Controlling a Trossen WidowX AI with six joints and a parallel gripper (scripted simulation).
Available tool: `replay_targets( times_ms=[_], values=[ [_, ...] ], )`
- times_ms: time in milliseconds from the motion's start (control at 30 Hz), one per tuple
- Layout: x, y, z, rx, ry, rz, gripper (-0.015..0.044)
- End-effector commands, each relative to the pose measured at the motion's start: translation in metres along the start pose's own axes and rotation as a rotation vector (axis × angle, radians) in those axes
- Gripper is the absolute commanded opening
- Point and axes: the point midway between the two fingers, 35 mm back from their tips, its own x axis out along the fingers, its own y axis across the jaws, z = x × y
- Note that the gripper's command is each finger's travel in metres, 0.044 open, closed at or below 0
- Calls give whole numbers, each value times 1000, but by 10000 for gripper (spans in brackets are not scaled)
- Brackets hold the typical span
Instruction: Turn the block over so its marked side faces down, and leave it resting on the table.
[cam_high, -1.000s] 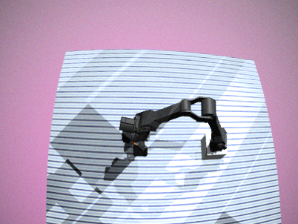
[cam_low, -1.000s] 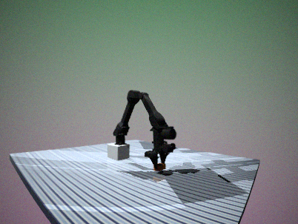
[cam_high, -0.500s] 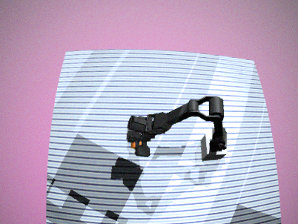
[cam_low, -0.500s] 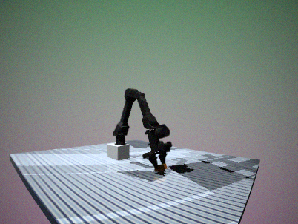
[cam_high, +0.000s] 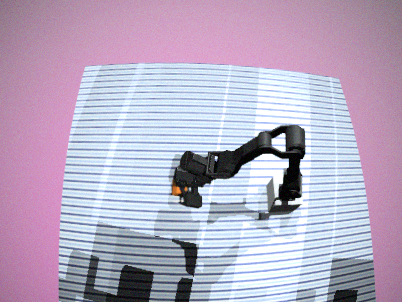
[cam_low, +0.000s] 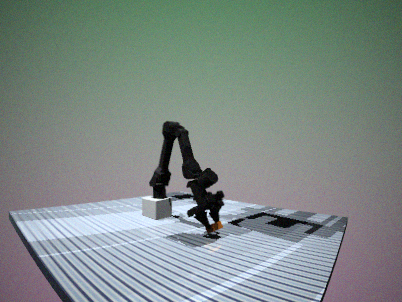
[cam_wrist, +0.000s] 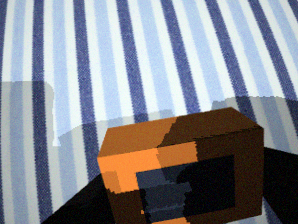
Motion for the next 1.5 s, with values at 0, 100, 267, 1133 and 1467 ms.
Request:
replay_targets(
  times_ms=[0,100,267,1133,1467],
  values=[
    [5,0,0,-3,-35,5,0],
    [13,0,-1,-1,-78,5,0],
    [24,-1,-2,2,-150,6,0],
    [28,0,-18,-1,-518,7,0],
    [19,1,-19,-4,-590,6,0]
  ],
)
